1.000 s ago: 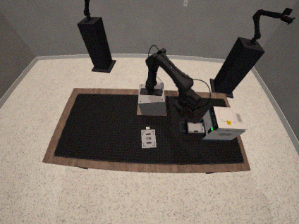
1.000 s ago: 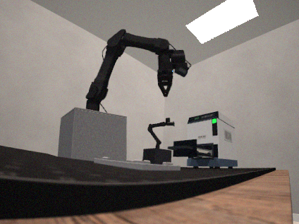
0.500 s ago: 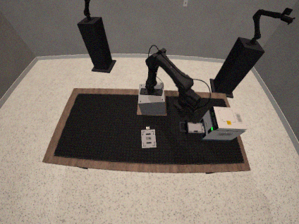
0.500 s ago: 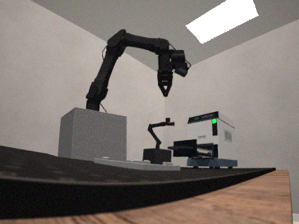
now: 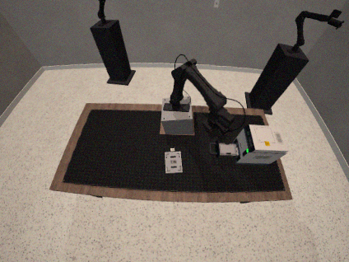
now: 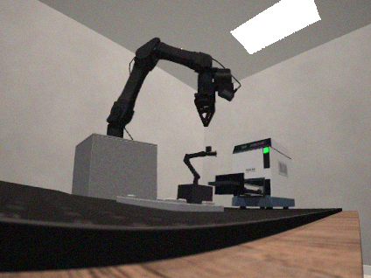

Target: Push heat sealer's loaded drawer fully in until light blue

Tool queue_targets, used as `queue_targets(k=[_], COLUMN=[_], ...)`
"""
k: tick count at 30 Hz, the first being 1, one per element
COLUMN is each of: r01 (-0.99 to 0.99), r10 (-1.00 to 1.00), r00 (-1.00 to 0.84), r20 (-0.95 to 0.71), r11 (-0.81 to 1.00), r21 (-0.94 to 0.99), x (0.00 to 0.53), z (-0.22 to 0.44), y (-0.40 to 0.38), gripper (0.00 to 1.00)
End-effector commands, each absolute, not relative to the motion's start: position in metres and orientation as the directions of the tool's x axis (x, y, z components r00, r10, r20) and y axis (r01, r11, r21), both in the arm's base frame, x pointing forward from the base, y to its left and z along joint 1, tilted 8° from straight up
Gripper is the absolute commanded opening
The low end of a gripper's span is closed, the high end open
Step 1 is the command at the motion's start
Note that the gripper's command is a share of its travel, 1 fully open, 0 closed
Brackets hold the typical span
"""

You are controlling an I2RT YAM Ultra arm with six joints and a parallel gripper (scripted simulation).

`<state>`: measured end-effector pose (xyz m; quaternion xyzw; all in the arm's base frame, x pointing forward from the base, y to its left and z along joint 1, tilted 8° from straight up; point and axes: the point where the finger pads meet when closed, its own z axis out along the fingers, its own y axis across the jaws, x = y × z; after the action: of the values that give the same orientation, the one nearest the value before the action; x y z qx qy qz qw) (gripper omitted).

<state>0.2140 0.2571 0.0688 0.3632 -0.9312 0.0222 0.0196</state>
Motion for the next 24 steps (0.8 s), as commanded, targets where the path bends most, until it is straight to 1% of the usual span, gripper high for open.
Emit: queue_targets(k=[1, 5, 8, 9, 12, 13, 15, 19, 22, 24], r01=[-0.613, -0.61, -0.532, -0.525, -0.525, -0.495, -0.436, -0.43, -0.336, -0.328], r10=[-0.613, -0.61, -0.533, -0.525, -0.525, -0.497, -0.439, -0.43, -0.34, -0.331], r00=[-0.79, -0.792, -0.846, -0.851, -0.851, -0.868, -0.898, -0.902, -0.94, -0.943], r20=[0.02, 0.02, -0.004, 0.019, 0.019, -0.021, -0.022, 0.016, -0.025, -0.025], r11=[0.788, 0.791, 0.845, 0.848, 0.848, 0.867, 0.897, 0.898, 0.938, 0.941], r21=[-0.05, -0.05, -0.061, -0.07, -0.07, -0.06, -0.07, -0.091, -0.086, -0.087], x=[0.219, 0.222, 0.227, 0.223, 0.223, 0.233, 0.234, 0.226, 0.237, 0.238], z=[0.055, 0.039, 0.033, 0.024, 0.02, 0.026, 0.018, -0.008, -0.01, -0.018], y=[0.265, 0.267, 0.275, 0.27, 0.27, 0.282, 0.283, 0.274, 0.288, 0.289], gripper=[0.45, 0.45, 0.45, 0.45, 0.45, 0.45, 0.45, 0.45, 0.45, 0.45])
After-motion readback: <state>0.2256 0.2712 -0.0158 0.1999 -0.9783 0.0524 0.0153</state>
